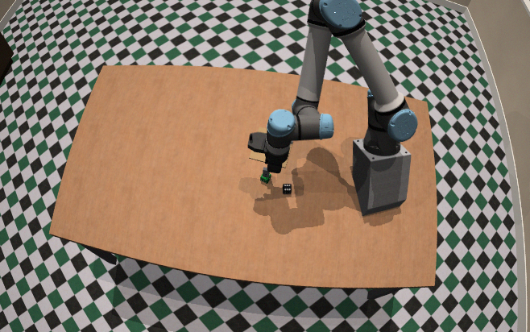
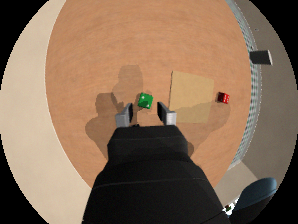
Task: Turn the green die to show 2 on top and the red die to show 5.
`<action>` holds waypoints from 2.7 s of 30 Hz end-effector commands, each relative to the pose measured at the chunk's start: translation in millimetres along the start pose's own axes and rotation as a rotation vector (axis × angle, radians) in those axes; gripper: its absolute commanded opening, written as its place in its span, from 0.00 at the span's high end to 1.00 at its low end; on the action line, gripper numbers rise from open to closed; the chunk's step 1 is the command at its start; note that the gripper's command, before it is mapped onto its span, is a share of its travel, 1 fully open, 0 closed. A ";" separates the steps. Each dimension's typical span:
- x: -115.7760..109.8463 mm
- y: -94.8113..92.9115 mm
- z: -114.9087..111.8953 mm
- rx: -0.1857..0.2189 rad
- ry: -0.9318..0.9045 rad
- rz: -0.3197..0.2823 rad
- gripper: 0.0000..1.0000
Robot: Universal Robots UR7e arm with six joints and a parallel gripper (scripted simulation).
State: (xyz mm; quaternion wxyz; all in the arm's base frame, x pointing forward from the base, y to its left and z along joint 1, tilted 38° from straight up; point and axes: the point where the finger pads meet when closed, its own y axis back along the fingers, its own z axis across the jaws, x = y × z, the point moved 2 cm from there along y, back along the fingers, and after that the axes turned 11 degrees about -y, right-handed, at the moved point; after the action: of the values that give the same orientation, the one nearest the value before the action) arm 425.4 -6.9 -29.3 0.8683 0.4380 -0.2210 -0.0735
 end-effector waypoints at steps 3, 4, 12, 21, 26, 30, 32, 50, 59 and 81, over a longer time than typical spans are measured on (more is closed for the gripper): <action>0.2 -5.7 -0.2 0.000 0.000 0.001 0.13; 0.2 -5.7 -0.2 0.000 0.000 0.001 0.13; 0.1 -15.6 -0.4 0.000 0.000 0.001 0.13; 0.1 -28.3 -0.7 0.000 0.000 0.001 0.13; 0.1 -34.1 -0.8 0.000 0.000 0.001 0.13; 0.1 -39.1 -0.9 0.000 0.000 0.001 0.13; 0.1 -41.1 -1.0 0.000 0.000 0.001 0.13; 0.0 -47.2 -1.1 0.000 0.000 0.001 0.13; 0.0 -47.2 -1.1 0.000 0.000 0.001 0.13; 0.0 -47.2 -1.1 0.000 0.000 0.001 0.13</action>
State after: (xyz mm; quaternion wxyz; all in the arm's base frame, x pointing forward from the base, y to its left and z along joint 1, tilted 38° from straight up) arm 428.7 -34.9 -67.7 0.8683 0.4379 -0.2210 -0.0737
